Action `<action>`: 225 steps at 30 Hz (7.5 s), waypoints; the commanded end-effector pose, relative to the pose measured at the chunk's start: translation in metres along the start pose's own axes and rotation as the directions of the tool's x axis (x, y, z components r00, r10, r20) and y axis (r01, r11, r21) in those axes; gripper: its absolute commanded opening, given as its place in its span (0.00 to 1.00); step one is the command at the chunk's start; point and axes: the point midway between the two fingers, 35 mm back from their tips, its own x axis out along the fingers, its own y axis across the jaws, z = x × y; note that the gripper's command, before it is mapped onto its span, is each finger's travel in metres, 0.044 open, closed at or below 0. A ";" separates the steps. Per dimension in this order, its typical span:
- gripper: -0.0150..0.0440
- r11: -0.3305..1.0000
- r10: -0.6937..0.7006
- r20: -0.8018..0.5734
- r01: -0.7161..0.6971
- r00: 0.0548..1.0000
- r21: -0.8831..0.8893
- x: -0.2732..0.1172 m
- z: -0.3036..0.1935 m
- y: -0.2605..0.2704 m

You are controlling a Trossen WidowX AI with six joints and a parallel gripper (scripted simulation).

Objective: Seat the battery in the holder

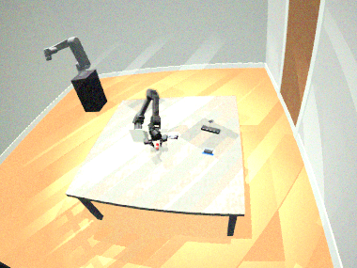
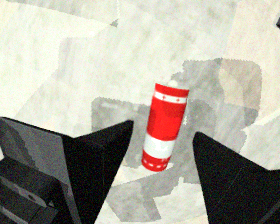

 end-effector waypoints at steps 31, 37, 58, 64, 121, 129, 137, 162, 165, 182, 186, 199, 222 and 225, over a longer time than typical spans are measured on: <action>0.38 0.973 0.003 0.003 -0.004 1.000 0.232 -0.050 0.008 -0.014; 0.38 0.887 0.004 -0.001 -0.003 1.000 0.461 -0.055 0.015 -0.031; 0.38 0.236 0.003 -0.002 0.001 1.000 0.972 -0.068 0.056 -0.091; 0.38 0.003 0.003 0.000 0.000 1.000 1.000 -0.070 0.071 -0.106; 0.38 -0.367 -0.283 -0.158 0.046 0.946 0.929 -0.024 0.096 -0.131; 0.38 -0.371 -0.319 -0.177 0.049 0.931 0.927 -0.021 0.096 -0.129; 0.38 -0.374 -0.357 -0.193 0.049 0.914 0.926 -0.018 0.096 -0.128; 0.38 -0.383 -0.444 -0.224 0.042 0.868 0.923 -0.013 0.102 -0.121; 0.38 -0.383 -0.444 -0.223 0.042 0.867 0.923 -0.012 0.103 -0.119; 0.38 -0.383 -0.443 -0.223 0.041 0.869 0.923 -0.011 0.108 -0.106; 0.38 -0.383 -0.440 -0.223 0.042 0.870 0.923 -0.011 0.109 -0.104; 0.38 -0.386 -0.432 -0.224 0.045 0.874 0.921 -0.011 0.109 -0.102; 0.38 -0.386 -0.431 -0.224 0.046 0.874 0.921 -0.010 0.109 -0.102; 0.38 -0.386 -0.431 -0.224 0.046 0.874 0.921 -0.010 0.109 -0.102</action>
